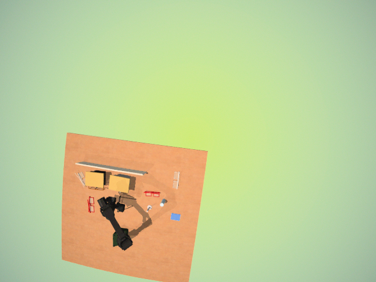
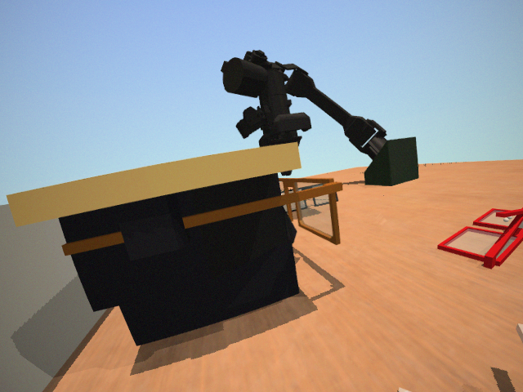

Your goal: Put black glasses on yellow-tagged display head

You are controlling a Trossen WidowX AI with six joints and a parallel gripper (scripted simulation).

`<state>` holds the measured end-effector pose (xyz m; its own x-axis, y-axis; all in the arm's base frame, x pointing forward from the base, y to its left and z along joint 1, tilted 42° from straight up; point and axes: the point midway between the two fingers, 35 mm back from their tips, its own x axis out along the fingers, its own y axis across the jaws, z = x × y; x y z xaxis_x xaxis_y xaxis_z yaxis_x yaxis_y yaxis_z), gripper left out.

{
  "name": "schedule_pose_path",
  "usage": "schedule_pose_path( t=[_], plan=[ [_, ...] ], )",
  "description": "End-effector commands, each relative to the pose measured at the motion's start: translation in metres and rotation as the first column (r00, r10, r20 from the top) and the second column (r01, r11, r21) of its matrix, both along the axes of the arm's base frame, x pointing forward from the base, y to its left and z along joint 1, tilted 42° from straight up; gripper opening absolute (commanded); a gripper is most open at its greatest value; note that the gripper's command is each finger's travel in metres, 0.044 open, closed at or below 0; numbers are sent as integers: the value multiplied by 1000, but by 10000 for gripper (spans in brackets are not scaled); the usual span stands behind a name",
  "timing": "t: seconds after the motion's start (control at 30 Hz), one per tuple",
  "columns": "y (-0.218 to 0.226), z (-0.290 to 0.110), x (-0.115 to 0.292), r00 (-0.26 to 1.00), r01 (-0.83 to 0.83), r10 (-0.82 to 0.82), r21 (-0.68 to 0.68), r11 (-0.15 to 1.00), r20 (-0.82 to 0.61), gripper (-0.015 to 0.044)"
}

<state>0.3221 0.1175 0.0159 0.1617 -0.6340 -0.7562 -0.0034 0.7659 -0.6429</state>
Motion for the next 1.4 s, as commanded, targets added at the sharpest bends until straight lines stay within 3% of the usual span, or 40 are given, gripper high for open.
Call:
schedule_pose_path(
  t=[0.0,1.37],
  plan=[
    [-6,-7,0,1000,-2,2,-10,1000,-6,120],
    [-35,-45,7,1000,-2,2,-12,1000,-5,120]
  ],
)
